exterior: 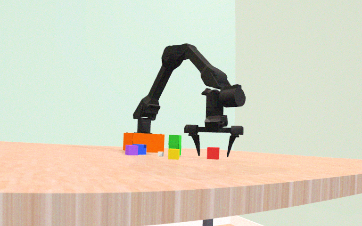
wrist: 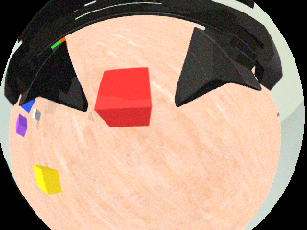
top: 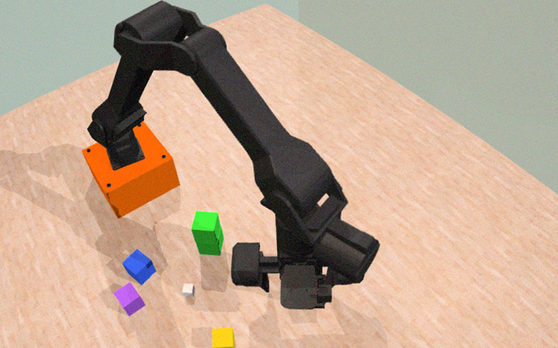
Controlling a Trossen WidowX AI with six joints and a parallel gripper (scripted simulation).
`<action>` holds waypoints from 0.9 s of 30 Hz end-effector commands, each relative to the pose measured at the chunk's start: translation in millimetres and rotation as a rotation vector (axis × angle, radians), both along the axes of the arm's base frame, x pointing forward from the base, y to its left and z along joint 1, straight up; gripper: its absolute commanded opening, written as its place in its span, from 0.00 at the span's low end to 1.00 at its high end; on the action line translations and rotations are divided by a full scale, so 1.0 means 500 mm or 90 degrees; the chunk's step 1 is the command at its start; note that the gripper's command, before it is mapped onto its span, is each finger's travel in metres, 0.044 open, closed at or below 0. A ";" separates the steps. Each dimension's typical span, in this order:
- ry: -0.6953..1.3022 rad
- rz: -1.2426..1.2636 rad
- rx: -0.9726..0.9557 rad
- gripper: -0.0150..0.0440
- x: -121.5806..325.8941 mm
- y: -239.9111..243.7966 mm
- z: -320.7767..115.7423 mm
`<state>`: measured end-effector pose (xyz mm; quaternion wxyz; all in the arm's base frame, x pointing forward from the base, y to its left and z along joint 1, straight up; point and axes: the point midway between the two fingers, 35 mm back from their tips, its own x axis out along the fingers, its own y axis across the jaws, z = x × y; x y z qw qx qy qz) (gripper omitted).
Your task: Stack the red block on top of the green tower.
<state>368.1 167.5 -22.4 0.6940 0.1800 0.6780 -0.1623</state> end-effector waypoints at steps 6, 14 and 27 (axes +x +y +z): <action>-0.002 -0.002 -0.003 0.73 0.001 -0.001 0.000; -0.002 -0.002 -0.003 0.48 0.001 -0.001 0.000; -0.002 -0.002 -0.002 0.25 -0.002 -0.001 0.086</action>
